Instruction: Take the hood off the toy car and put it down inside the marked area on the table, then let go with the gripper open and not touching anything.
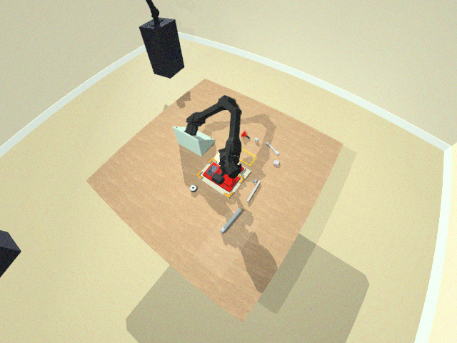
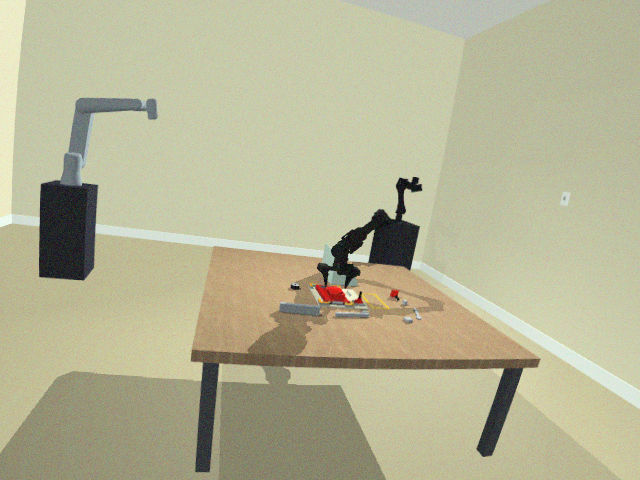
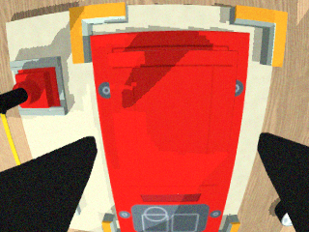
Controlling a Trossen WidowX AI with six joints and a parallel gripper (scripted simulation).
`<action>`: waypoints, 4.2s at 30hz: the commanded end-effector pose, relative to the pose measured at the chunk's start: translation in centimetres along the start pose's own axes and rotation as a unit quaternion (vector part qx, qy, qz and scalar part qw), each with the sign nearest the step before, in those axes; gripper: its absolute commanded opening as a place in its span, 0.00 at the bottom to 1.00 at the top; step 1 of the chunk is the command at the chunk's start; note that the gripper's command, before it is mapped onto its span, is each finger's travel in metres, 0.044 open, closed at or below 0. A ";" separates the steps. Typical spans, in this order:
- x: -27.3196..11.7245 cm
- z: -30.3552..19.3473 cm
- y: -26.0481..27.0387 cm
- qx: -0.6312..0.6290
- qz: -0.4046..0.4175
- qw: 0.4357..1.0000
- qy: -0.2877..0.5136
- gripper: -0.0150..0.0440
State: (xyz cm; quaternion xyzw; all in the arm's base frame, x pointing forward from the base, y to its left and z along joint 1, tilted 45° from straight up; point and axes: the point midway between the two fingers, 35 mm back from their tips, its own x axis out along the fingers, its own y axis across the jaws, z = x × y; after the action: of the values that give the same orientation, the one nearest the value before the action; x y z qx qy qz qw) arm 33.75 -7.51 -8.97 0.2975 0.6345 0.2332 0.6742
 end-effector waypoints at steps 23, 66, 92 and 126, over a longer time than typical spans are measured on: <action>1.7 -0.2 0.2 0.003 0.004 1.000 0.001 1.00; 2.7 -0.1 0.2 0.001 0.002 1.000 0.001 0.59; 1.0 -0.1 0.1 0.001 0.001 1.000 0.001 0.25; -4.0 0.0 1.4 0.006 0.002 1.000 0.002 0.25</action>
State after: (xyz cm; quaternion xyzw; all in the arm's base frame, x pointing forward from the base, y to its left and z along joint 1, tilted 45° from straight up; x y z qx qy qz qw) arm 33.33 -10.07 -5.85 0.3024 0.6363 0.2307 0.6712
